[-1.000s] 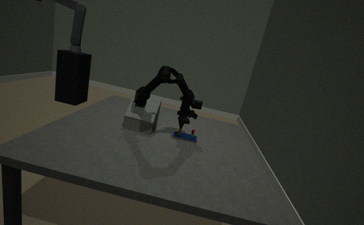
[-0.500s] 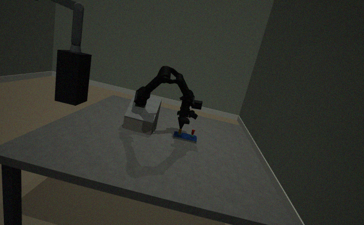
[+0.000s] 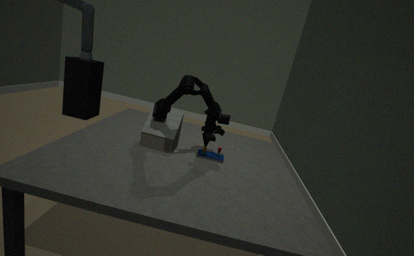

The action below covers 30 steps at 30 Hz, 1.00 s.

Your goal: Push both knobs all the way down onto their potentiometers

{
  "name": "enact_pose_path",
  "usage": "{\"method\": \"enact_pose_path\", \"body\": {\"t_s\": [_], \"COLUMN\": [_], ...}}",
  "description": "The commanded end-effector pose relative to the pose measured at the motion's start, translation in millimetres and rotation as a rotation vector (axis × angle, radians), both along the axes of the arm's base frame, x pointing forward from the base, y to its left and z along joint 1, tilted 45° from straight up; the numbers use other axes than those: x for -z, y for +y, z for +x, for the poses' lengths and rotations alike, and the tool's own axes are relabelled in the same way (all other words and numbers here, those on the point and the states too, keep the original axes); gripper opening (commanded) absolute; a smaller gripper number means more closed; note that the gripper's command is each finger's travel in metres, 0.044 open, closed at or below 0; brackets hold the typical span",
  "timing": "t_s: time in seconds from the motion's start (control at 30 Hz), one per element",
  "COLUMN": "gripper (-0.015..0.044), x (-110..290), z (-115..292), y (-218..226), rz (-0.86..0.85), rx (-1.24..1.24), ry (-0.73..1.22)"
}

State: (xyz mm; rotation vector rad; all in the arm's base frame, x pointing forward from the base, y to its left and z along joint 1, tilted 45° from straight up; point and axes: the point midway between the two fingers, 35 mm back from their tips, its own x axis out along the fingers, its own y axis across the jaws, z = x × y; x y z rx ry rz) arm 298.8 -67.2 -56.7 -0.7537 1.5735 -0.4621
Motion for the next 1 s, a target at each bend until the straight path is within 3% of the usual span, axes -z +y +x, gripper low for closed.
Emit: {"method": "enact_pose_path", "body": {"t_s": [0.0,0.6,0.87,0.97], "gripper": [0.0,0.0,0.021,0.0131], "x": [2,-15,-10,-11], "z": [1,1,-1,7], "y": [-3,14,11,14], "rz": [-0.004,-0.003,-0.009,-0.002], "rx": [0.021,0.021,0.02,0.022], "ry": [-0.003,-0.004,0.01,0.003]}}
